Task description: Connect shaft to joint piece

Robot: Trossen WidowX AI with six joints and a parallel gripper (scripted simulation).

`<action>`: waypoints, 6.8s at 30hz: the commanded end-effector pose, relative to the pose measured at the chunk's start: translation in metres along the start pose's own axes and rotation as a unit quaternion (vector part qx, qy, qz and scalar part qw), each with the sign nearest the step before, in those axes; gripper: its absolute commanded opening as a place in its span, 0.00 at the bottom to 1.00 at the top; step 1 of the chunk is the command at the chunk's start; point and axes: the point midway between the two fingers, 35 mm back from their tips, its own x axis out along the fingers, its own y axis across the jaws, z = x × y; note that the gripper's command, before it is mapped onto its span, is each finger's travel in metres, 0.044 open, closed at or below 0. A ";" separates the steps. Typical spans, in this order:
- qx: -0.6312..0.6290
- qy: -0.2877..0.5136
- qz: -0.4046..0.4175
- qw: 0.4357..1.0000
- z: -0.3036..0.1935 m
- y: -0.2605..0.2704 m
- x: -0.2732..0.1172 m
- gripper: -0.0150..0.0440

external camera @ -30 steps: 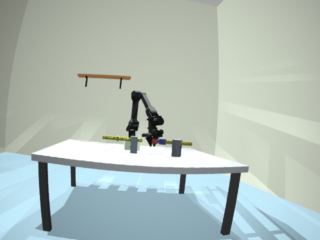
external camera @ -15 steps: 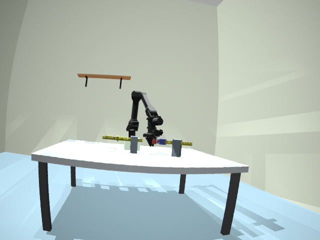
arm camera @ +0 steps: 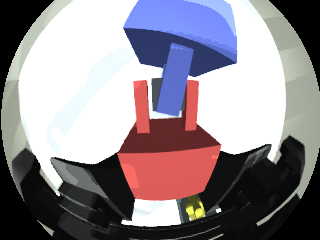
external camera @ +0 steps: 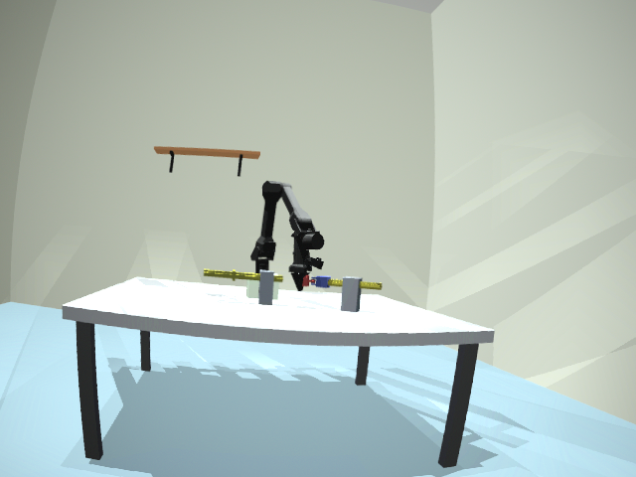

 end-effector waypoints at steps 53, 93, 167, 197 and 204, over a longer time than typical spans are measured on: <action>-0.140 0.021 0.003 0.990 0.002 -0.013 -0.002 0.86; 0.071 -0.026 0.016 0.997 0.007 -0.019 -0.066 1.00; 0.903 0.020 0.148 0.403 -0.050 -0.035 -0.127 1.00; 0.959 0.020 0.217 0.179 -0.091 -0.047 -0.112 1.00; 0.941 -0.017 0.181 0.287 -0.117 -0.064 -0.112 1.00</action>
